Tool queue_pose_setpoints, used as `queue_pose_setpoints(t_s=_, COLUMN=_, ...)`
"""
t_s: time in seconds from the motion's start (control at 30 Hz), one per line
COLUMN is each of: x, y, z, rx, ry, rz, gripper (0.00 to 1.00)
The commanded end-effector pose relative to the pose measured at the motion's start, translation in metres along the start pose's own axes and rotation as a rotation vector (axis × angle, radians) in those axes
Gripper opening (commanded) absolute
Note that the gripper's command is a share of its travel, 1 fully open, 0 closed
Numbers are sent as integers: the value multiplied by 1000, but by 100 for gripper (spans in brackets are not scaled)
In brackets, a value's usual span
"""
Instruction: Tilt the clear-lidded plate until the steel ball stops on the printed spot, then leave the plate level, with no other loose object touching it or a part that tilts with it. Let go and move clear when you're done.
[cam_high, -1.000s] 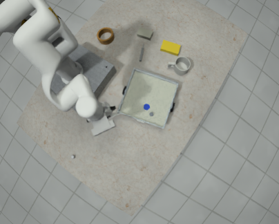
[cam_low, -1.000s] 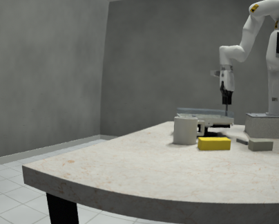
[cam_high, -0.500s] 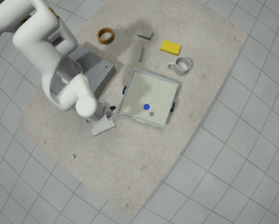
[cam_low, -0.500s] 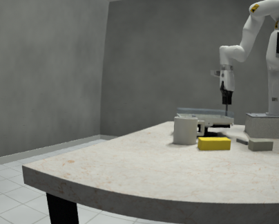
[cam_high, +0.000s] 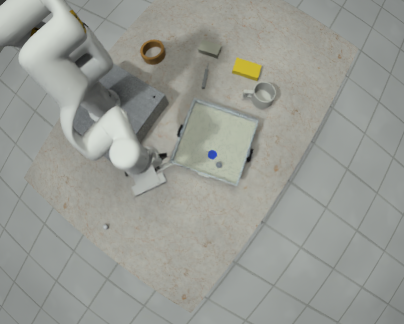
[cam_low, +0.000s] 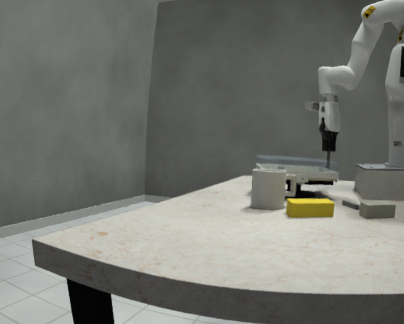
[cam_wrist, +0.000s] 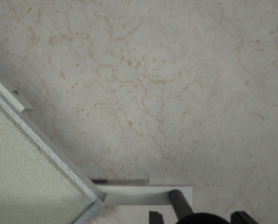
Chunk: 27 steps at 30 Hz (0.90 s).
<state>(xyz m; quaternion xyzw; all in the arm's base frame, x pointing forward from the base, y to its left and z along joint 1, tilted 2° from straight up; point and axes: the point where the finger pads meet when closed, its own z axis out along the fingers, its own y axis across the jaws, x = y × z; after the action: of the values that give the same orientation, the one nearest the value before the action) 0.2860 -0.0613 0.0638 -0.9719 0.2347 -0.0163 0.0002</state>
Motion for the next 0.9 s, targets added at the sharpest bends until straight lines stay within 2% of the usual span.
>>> queue_pose_setpoints(t_s=0.0, x=1, y=0, z=0, rx=1, ry=1, rz=-1, gripper=0)
queue_pose_setpoints(t_s=0.87, x=4, y=-1, z=-2, rx=1, ry=1, rz=1, gripper=0)
